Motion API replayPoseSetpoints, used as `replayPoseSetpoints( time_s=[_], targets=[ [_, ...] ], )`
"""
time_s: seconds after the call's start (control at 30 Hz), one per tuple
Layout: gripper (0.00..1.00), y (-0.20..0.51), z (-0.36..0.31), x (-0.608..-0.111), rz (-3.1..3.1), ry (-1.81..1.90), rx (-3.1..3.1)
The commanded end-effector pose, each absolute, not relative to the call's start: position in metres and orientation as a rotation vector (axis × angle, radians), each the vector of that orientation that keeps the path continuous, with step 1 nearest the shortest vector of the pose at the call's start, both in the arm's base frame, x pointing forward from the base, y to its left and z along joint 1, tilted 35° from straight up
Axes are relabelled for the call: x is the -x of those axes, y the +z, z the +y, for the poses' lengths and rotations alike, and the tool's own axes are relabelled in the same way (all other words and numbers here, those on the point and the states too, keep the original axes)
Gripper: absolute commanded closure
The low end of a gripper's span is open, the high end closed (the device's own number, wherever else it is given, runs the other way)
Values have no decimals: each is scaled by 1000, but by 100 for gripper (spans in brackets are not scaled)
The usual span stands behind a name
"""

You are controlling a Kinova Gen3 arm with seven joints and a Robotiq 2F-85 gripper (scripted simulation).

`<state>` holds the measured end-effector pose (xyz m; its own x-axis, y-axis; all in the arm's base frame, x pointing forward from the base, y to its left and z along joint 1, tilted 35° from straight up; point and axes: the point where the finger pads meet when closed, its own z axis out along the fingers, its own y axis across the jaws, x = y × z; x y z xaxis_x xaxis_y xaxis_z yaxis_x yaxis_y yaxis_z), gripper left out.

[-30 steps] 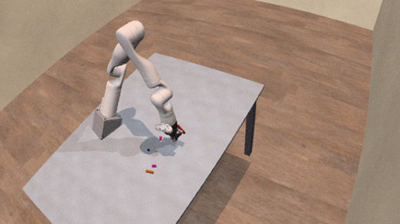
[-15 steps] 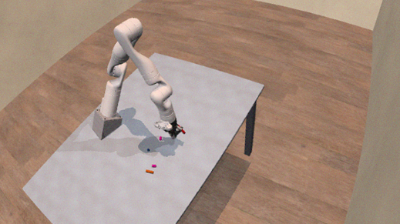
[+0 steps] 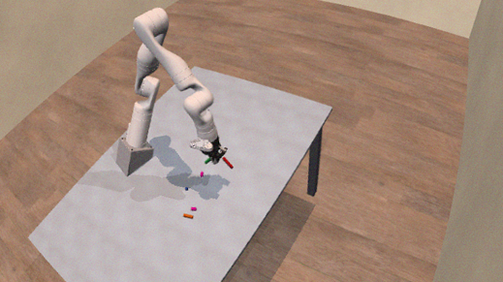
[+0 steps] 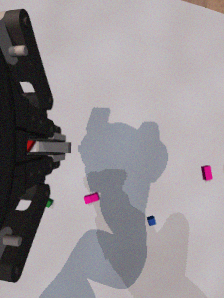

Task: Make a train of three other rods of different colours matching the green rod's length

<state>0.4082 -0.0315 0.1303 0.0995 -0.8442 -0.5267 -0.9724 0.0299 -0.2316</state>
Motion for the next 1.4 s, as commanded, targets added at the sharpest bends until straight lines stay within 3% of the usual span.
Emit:
replayPoseSetpoints(
  time_s=[0.0,0.87,1.37],
  targets=[
    [95,136,-43,-409,1790,281,1831],
    [95,110,-77,-391,1706,242,1916],
    [95,56,-139,-334,1490,167,2067]
  ],
)
